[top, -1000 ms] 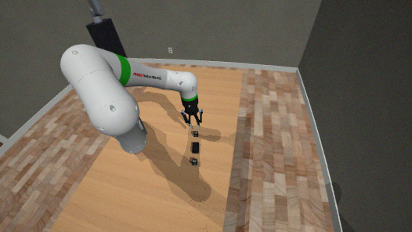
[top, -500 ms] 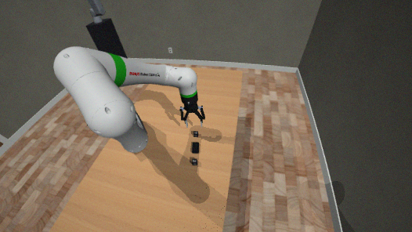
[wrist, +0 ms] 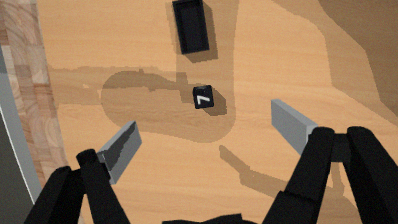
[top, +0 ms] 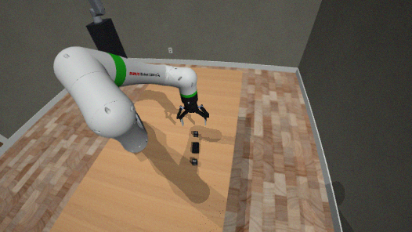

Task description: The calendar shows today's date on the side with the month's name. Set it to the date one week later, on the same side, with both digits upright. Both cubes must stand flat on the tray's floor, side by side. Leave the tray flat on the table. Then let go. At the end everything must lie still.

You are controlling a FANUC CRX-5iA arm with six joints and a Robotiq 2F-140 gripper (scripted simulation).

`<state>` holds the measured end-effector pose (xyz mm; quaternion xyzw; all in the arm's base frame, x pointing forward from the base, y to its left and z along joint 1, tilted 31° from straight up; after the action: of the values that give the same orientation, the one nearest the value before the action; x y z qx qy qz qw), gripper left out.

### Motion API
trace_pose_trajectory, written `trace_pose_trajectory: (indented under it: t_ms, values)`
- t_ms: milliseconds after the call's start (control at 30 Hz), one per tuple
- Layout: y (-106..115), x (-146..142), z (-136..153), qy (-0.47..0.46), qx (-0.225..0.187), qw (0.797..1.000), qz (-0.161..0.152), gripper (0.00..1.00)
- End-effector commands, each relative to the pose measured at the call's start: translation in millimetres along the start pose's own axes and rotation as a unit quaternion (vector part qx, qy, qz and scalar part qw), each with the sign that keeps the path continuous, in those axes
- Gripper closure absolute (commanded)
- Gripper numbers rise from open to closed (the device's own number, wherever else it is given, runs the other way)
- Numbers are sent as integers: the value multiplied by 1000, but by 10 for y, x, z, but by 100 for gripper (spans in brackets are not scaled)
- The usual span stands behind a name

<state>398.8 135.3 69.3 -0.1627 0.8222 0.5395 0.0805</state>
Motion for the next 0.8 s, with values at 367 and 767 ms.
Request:
trace_pose_trajectory:
  t_ms: [367, 767]
  values:
    - [-94, -225, -1325, -6, -6, 1000, 3, 0]
    - [-95, -162, -2137, -9, 1, 1000, -2, 72]
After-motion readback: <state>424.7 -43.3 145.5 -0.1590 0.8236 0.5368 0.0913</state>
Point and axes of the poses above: the point where the finger pads meet when closed, its own y axis back along the fingers, its own x axis across the jaws, z = x × y, the point moved 5 cm from there along y, back along the fingers, and after that the axes turned 5 degrees about -y, right-handed, at the moved point
